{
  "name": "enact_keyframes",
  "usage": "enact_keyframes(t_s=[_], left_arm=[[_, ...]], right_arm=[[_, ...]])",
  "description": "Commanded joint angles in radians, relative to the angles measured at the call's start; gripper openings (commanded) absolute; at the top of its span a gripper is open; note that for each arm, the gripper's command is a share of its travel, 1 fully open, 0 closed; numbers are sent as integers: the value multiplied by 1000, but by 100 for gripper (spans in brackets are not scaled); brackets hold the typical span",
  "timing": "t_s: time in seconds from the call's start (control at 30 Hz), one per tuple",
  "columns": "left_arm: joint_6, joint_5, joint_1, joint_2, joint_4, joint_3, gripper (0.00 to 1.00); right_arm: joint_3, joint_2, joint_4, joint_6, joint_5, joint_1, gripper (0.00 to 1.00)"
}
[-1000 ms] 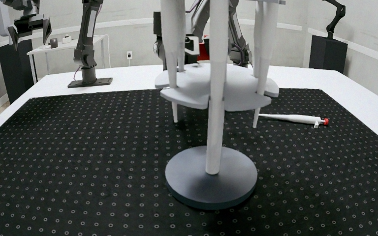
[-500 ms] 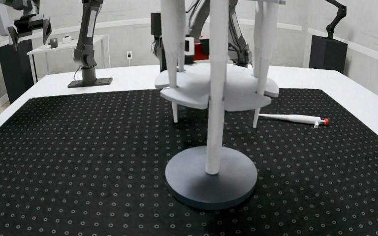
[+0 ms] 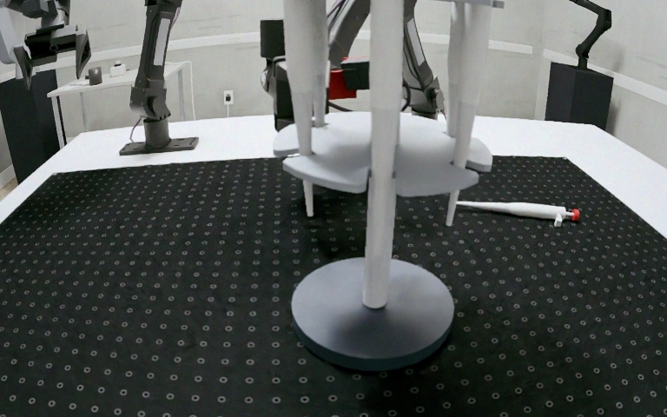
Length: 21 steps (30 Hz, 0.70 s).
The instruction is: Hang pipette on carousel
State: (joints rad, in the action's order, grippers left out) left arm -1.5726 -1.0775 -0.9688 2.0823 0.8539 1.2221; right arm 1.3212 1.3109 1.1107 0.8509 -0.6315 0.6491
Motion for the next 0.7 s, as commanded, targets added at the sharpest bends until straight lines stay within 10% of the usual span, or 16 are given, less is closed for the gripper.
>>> enact_keyframes(t_s=[0.0,0.37,0.4,0.67], left_arm=[[6,-29,-17,-42,6,-27,49],[2,-73,-60,-58,23,-59,49],[31,-39,-41,-106,31,-120,100],[169,119,22,-307,-2,-354,100]], right_arm=[[20,6,-8,6,-16,9,100],[20,6,-8,6,-16,9,100],[20,6,-8,6,-16,9,100],[20,6,-8,6,-16,9,100]])
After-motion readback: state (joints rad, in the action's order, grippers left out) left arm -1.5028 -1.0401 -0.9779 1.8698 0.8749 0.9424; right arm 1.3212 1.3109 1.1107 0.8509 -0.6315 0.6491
